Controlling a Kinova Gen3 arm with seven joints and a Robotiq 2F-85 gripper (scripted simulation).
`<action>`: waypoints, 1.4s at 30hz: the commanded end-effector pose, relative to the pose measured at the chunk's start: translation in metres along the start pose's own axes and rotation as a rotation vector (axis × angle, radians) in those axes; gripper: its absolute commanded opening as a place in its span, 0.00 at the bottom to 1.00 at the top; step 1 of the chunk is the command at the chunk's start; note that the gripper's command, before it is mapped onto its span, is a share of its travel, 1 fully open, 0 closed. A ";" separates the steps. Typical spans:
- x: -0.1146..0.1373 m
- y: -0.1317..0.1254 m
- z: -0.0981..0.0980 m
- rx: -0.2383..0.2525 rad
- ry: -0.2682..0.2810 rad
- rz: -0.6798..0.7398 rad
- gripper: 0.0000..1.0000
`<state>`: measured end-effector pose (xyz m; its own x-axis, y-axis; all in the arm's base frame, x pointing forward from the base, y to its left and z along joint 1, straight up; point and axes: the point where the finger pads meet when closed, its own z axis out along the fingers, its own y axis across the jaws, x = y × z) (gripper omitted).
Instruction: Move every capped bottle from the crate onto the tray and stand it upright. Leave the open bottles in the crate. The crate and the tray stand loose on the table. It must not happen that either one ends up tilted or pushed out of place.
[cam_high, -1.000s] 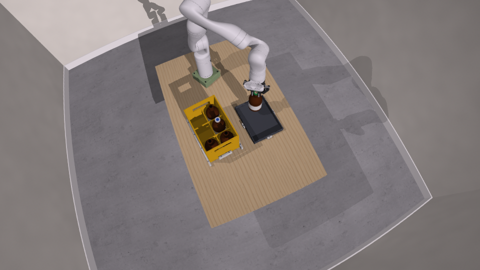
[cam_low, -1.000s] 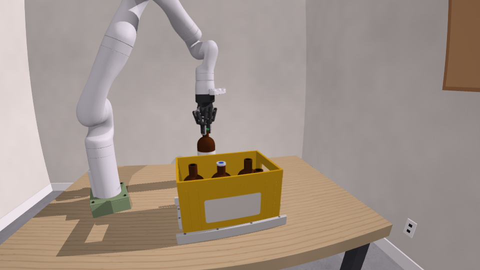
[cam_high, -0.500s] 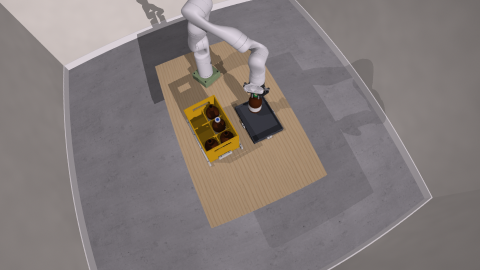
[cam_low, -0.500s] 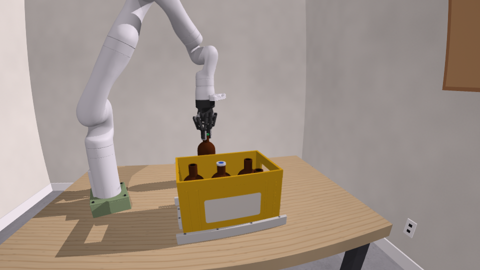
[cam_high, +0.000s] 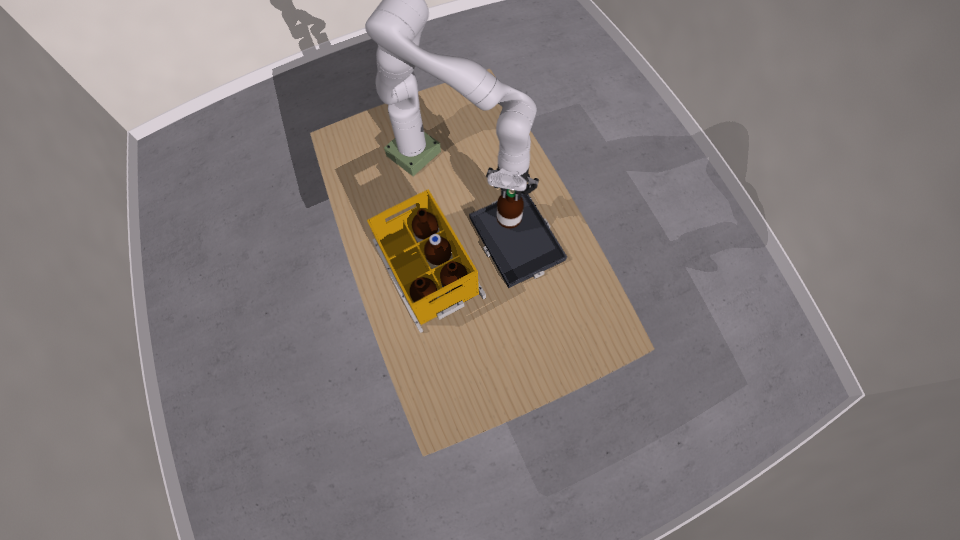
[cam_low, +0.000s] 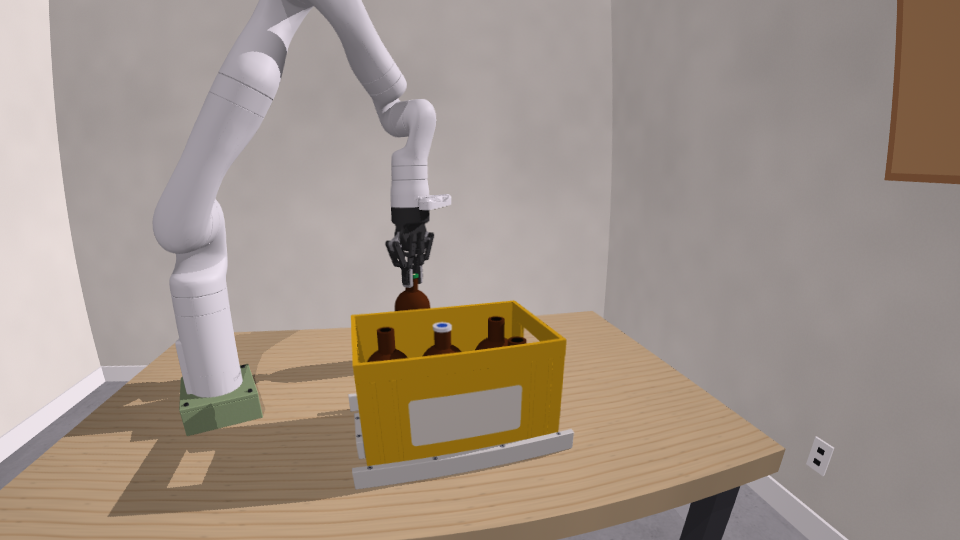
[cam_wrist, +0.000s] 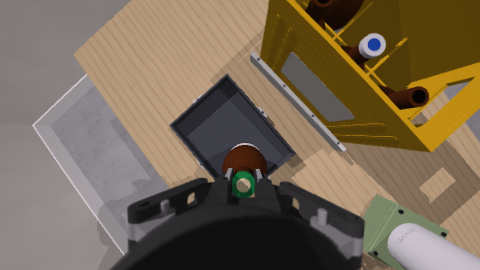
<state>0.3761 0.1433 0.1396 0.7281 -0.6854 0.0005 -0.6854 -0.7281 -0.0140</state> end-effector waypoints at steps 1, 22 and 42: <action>0.001 0.001 0.004 -0.002 0.004 0.002 0.00; 0.001 0.001 0.009 -0.004 0.004 0.003 0.00; 0.001 0.000 0.013 -0.005 0.004 0.003 0.00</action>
<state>0.3763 0.1441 0.1286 0.7279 -0.6857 -0.0001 -0.6857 -0.7278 -0.0107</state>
